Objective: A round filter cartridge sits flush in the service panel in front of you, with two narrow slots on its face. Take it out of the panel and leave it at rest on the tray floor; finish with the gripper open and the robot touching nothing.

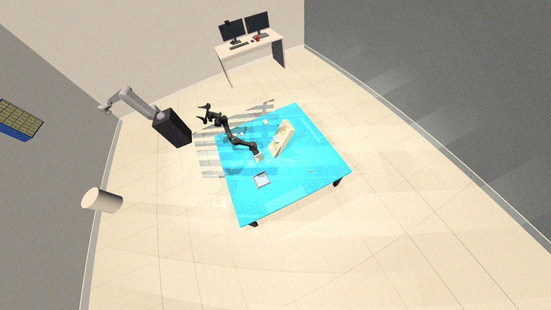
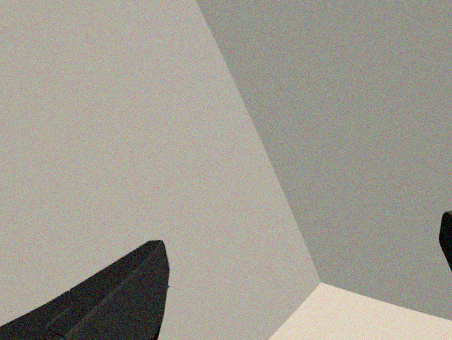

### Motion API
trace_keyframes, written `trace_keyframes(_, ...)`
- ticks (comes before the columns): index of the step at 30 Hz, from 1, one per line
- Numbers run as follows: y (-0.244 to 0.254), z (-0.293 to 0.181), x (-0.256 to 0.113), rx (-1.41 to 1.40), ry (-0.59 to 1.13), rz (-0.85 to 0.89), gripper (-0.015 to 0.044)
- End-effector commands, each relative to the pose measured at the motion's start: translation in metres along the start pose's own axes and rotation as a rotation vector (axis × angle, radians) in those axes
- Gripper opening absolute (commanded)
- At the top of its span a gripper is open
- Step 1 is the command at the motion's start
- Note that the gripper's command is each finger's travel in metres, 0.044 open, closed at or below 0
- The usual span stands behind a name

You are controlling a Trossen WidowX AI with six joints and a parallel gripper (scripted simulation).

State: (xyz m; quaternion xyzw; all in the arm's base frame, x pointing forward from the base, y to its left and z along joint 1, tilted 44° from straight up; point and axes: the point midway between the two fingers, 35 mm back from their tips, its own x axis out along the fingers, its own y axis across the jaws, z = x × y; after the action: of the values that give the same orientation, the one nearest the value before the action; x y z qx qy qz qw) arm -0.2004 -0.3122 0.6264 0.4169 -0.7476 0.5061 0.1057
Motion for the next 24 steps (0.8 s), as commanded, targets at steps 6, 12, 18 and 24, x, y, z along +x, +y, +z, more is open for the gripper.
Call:
trace_keyframes(6, -0.016, -0.078, -0.016, -0.011, 0.189, -0.060, 0.0243)
trace_keyframes(12, -0.036, -0.156, -0.049, -0.096, 0.422, -0.110, 0.0103)
trace_keyframes(18, -0.052, -0.205, -0.085, -0.167, 0.602, -0.144, 0.0103)
trace_keyframes(24, -0.086, -0.256, -0.138, -0.268, 0.797, -0.234, 0.0103)
